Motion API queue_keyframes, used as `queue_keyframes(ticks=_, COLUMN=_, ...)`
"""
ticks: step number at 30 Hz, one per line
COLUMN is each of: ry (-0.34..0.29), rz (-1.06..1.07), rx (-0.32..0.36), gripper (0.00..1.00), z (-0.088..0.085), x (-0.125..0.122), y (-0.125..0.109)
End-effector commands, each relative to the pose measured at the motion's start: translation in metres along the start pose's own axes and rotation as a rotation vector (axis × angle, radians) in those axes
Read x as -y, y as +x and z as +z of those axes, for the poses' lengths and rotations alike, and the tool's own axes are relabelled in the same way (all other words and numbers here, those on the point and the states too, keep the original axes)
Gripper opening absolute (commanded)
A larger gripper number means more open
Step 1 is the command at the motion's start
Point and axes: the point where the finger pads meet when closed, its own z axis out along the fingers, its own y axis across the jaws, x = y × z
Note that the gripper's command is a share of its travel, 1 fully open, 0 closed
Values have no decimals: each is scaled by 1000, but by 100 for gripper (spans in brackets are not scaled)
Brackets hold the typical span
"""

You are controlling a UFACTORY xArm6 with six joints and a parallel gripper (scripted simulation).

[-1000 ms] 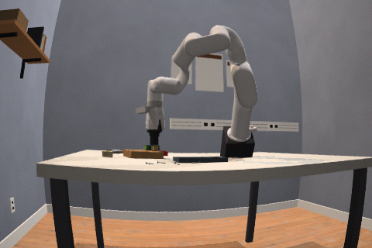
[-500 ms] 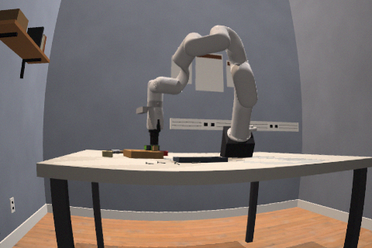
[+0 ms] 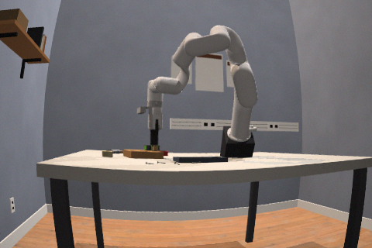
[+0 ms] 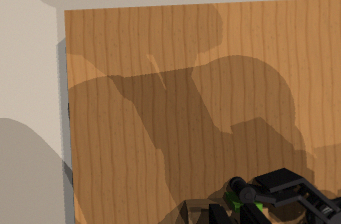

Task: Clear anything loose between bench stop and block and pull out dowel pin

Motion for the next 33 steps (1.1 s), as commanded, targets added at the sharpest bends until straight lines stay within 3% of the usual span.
queue_keyframes(ticks=1, ry=-2, rz=30, rx=-2, gripper=0, z=-1, x=0, y=1)
queue_keyframes(ticks=33, ry=-1, rz=409, rx=-2, gripper=0, z=-1, x=0, y=1)
